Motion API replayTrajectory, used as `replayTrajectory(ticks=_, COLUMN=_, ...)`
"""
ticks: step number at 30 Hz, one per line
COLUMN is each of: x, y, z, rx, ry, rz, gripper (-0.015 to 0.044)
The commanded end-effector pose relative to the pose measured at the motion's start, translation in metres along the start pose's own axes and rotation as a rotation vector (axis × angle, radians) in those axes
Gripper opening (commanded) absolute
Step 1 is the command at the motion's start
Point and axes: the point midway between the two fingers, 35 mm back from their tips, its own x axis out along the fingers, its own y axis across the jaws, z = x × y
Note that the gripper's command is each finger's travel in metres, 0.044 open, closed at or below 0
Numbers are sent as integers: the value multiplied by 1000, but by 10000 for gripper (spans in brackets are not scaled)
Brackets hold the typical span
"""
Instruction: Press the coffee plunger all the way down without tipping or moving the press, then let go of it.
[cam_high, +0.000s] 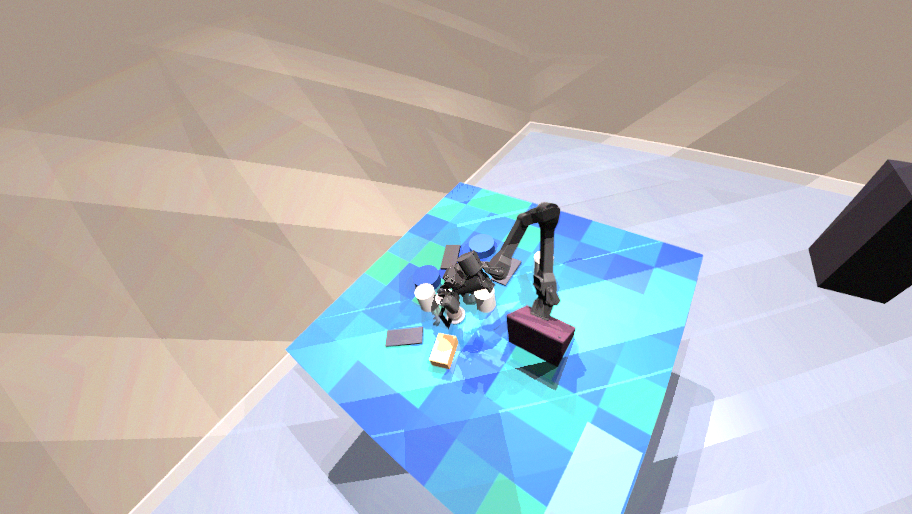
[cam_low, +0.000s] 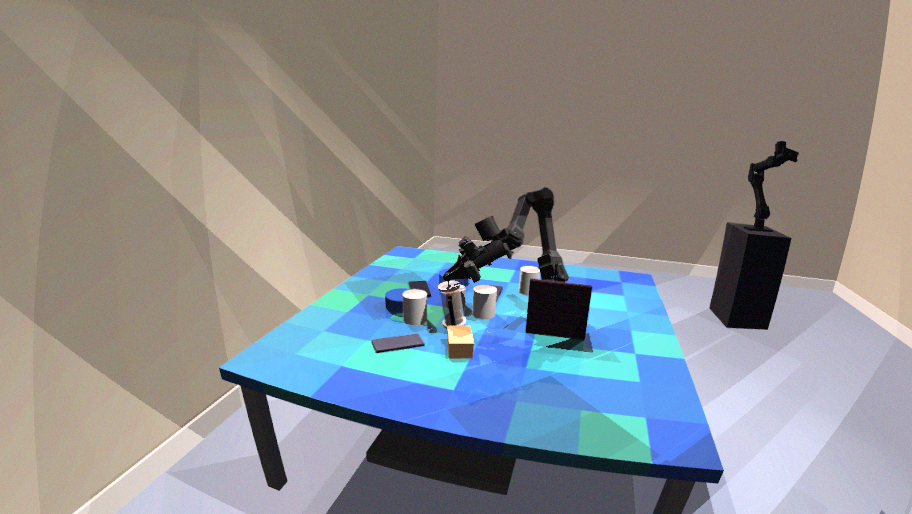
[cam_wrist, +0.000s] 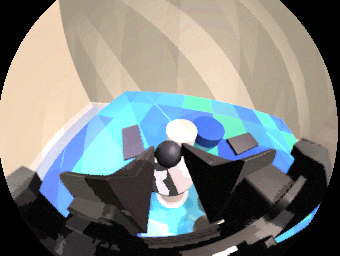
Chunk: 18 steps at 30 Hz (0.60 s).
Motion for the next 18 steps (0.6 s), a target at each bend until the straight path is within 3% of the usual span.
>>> replayTrajectory(ticks=1, x=0, y=0, z=0, rx=-1, ry=1, rz=0, gripper=118)
replayTrajectory(ticks=3, x=0, y=0, z=0, rx=-1, ry=1, rz=0, gripper=118)
replayTrajectory(ticks=15, x=0, y=0, z=0, rx=-1, ry=1, rz=0, gripper=433)
replayTrajectory(ticks=18, x=0, y=0, z=0, rx=-1, ry=1, rz=0, gripper=440)
